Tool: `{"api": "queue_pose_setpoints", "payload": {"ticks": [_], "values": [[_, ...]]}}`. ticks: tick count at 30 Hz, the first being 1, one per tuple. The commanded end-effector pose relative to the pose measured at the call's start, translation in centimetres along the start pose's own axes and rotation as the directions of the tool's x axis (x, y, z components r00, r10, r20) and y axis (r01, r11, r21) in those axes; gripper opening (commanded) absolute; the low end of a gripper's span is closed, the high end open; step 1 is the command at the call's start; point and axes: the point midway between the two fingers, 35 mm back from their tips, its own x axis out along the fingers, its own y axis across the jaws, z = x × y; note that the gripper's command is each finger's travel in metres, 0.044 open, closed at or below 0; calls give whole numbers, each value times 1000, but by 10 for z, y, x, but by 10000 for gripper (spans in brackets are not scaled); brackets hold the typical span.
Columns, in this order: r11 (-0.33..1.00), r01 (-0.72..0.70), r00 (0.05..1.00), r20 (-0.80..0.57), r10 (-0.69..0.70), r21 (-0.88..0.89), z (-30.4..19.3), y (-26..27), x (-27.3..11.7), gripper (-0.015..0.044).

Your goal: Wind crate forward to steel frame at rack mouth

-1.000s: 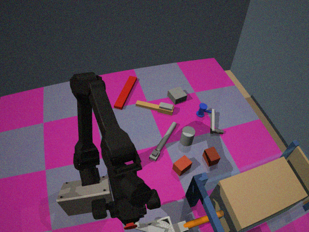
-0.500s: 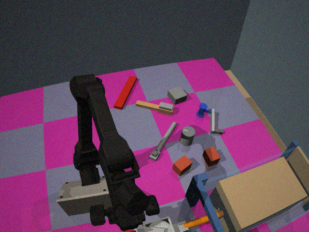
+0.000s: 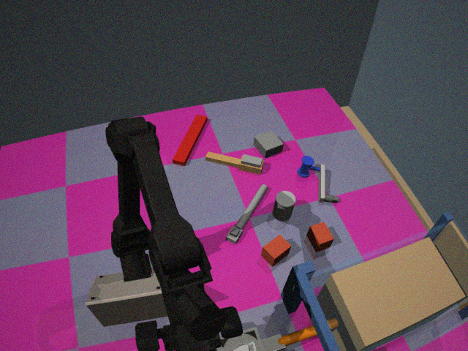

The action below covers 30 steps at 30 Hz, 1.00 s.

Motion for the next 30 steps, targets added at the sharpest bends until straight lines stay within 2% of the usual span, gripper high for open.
{"api": "queue_pose_setpoints", "payload": {"ticks": [1, 30], "values": [[1000, 2, 1000, -19, -2, -12, 3, 1, 11, 0], [1000, 0, 1000, -14, 0, -12, 52, 16, 34, 0]]}}
